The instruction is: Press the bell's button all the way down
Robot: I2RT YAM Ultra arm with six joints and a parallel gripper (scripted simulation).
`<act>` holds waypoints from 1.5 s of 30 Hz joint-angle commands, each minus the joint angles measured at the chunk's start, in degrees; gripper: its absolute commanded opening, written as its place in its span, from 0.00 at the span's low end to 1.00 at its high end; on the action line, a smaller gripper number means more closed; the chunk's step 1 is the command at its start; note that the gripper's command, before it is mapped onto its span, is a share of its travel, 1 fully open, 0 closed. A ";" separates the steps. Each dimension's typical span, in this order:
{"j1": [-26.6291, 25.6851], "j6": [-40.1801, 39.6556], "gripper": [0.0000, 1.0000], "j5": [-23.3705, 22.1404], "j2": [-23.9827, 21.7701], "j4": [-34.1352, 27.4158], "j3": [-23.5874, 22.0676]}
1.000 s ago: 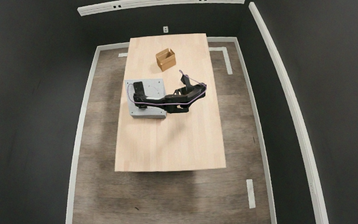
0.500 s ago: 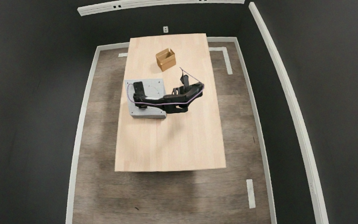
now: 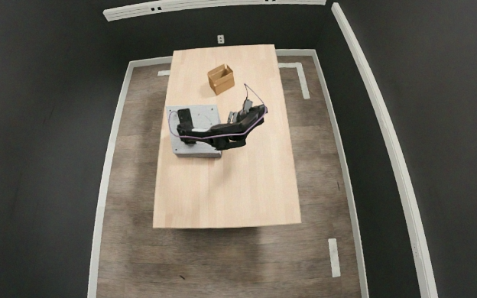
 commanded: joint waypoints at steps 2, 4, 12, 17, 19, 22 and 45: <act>2.82 10.53 1.00 1.81 -3.44 3.40 -2.61; 3.50 15.58 1.00 2.84 -4.51 4.88 -4.34; 5.54 30.67 1.00 5.96 -7.72 9.43 -9.61; 6.86 40.33 1.00 7.96 -9.79 12.34 -12.98; 7.01 40.68 1.00 8.19 -9.76 12.43 -13.07; 7.94 49.02 1.00 9.62 -11.63 14.82 -15.92; 12.45 79.78 1.00 16.48 -17.69 23.88 -25.57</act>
